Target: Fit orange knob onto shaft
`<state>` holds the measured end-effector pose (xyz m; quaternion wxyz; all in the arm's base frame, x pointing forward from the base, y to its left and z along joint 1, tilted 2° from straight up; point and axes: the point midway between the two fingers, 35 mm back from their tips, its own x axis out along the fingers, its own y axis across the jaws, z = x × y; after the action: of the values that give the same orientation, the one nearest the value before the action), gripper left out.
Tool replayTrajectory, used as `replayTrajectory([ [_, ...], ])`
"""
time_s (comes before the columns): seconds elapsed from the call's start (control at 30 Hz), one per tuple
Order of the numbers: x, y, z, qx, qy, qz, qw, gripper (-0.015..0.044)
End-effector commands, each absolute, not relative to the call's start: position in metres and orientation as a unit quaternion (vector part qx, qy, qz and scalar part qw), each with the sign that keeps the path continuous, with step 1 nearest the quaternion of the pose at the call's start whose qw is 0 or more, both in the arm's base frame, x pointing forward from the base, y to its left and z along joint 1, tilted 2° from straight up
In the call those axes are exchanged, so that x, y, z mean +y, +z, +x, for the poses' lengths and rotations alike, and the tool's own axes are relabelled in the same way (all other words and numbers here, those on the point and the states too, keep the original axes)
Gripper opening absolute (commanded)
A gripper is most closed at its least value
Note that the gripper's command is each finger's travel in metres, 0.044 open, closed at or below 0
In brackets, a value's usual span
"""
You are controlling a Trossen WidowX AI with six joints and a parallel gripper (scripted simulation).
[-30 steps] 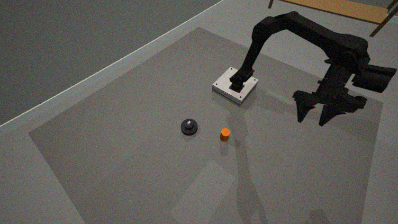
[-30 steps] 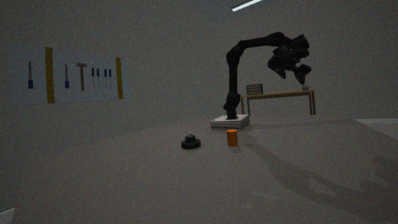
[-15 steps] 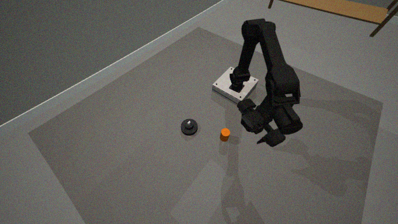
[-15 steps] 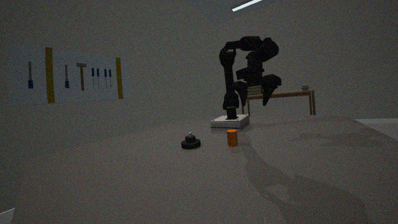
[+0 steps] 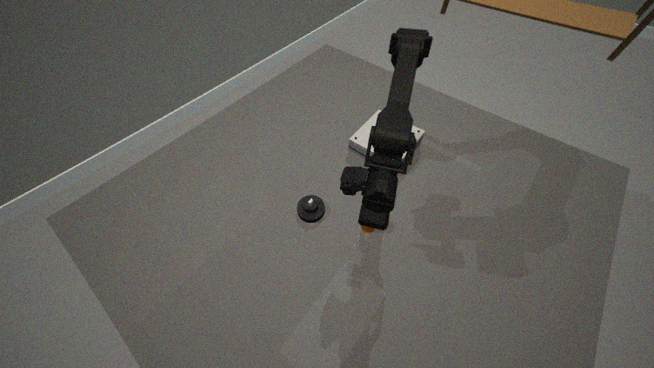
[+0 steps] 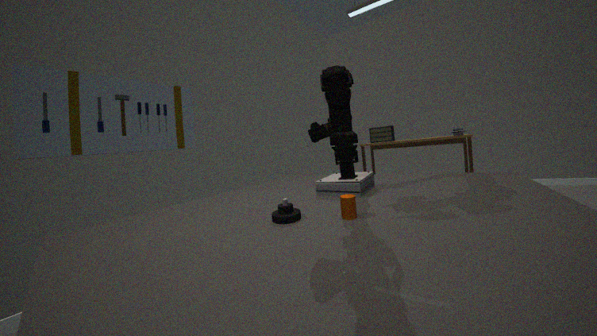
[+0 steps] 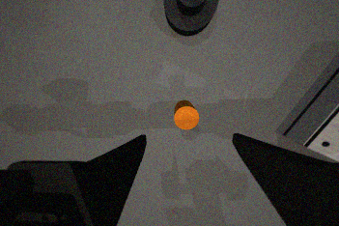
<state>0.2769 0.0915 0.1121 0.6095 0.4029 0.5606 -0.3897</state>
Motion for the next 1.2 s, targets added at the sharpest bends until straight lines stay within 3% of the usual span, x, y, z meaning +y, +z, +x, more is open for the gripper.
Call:
replayTrajectory([
  [0.0, 0.091, 0.094, 0.277, 0.562, -0.394, 0.406, 0.603, 0.0440],
  [1.17, 0.090, 0.029, 0.280, 0.562, -0.394, 0.406, 0.603, 0.0440],
])
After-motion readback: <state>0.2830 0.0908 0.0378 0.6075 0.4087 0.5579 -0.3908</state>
